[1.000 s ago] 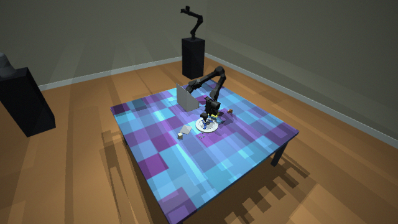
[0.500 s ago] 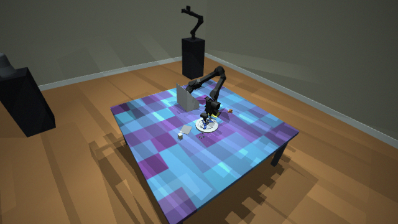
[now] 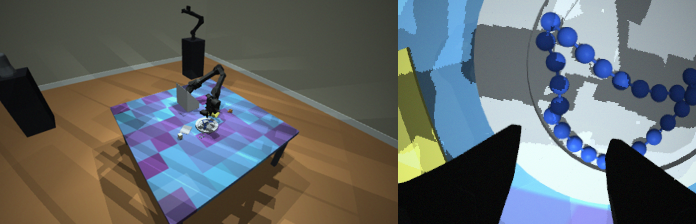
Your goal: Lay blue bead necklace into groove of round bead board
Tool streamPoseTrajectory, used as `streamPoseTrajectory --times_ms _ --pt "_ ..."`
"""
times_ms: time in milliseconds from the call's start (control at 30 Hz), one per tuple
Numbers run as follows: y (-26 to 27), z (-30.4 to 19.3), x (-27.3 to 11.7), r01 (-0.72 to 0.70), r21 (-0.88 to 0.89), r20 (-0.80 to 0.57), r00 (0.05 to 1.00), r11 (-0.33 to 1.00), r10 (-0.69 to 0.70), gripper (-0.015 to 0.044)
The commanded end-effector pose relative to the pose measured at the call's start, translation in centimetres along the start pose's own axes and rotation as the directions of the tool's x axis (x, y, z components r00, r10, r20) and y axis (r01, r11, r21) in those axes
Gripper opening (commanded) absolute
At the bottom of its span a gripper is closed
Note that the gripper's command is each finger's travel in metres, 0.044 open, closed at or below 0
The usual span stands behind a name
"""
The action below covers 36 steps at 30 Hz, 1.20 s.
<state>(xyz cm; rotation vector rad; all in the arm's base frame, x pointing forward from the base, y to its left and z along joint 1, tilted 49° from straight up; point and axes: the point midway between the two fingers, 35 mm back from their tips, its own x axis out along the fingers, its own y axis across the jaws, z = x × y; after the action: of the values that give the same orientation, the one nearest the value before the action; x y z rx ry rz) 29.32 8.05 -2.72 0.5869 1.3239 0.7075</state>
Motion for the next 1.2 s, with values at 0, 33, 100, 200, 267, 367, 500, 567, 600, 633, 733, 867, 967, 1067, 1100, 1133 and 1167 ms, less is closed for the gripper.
streamPoseTrajectory --times_ms 0,33,100,200,267,367,500,567,600,633,733,867,967,1067,1100,1133,1167 --pt "0.1 0.1 0.2 -0.006 0.018 0.0 1.0 1.0 0.006 0.012" --pt "0.1 0.1 0.5 -0.006 0.018 0.0 1.0 1.0 0.006 0.012" --pt "0.1 0.1 1.2 -0.006 0.018 0.0 1.0 1.0 0.006 0.012" --pt "0.1 0.3 0.6 0.001 0.006 0.008 1.0 1.0 -0.001 0.012" --pt "0.1 0.3 0.7 0.0 0.007 0.007 1.0 1.0 -0.001 0.012" --pt "0.1 0.3 1.0 0.0 0.008 0.007 1.0 1.0 0.0 0.012" --pt "0.1 0.3 1.6 -0.001 0.01 0.005 1.0 1.0 0.001 0.012" --pt "0.1 0.2 2.0 -0.002 0.011 0.004 1.0 1.0 0.002 0.012" --pt "0.1 0.2 2.1 -0.002 0.012 0.004 1.0 1.0 0.002 0.012" --pt "0.1 0.2 2.3 -0.003 0.013 0.003 1.0 1.0 0.003 0.012" --pt "0.1 0.2 2.8 -0.004 0.015 0.002 1.0 1.0 0.004 0.012" --pt "0.2 0.1 3.4 -0.006 0.017 0.0 1.0 1.0 0.006 0.012" --pt "0.2 0.0 3.8 -0.007 0.019 0.0 1.0 1.0 0.007 0.012" --pt "0.2 0.0 3.8 -0.008 0.019 -0.001 1.0 1.0 0.008 0.012" --pt "0.2 0.0 3.8 -0.008 0.019 -0.001 1.0 1.0 0.008 0.012" --pt "0.2 0.0 3.8 -0.008 0.019 -0.001 1.0 1.0 0.008 0.012" --pt "0.2 0.1 3.6 -0.007 0.011 0.003 1.0 1.0 0.007 0.0094"
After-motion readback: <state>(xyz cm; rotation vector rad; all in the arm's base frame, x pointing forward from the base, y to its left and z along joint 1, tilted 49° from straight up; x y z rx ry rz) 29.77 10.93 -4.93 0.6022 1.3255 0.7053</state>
